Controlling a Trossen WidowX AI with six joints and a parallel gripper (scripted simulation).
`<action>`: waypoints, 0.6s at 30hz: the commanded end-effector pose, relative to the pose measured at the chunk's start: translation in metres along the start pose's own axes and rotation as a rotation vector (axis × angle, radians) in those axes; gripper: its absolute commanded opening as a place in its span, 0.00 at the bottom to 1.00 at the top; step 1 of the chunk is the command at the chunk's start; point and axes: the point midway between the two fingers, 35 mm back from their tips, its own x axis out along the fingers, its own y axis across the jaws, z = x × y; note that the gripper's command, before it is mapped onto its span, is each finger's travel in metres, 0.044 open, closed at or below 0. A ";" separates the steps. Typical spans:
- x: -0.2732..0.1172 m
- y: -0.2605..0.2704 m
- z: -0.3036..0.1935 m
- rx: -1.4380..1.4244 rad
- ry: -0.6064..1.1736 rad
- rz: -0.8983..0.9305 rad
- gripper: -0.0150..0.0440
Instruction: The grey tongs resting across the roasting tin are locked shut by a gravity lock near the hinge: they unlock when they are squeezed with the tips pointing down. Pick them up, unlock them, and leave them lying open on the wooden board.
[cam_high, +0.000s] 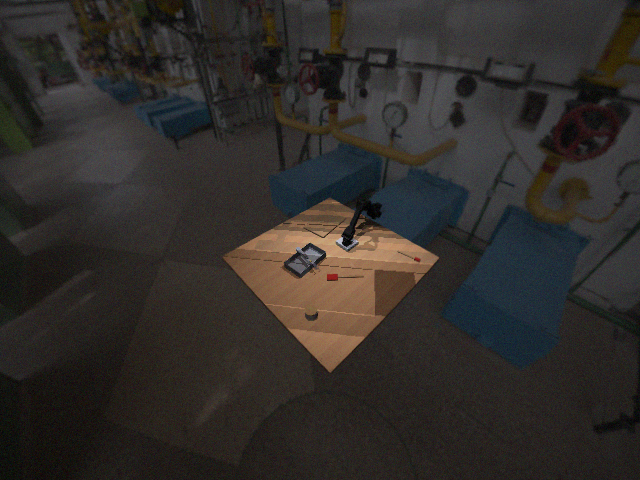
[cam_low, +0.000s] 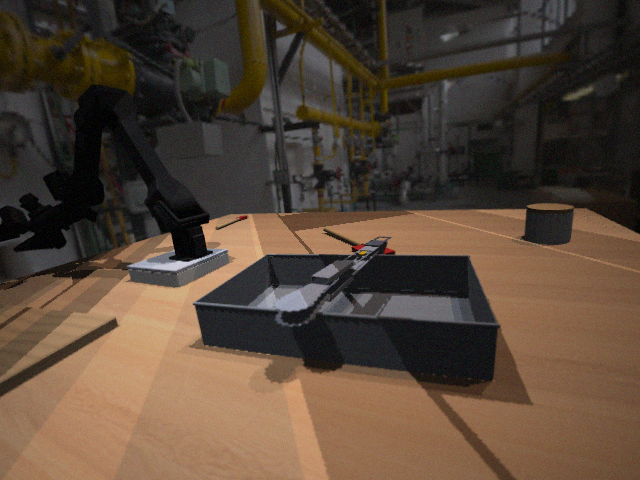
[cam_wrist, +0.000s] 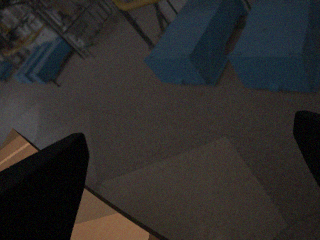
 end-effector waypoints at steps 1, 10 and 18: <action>0.001 0.002 -0.001 -0.005 0.003 0.000 0.89; 0.022 0.048 -0.013 -0.075 0.063 0.046 0.69; 0.051 0.152 -0.049 -0.274 0.177 0.242 0.69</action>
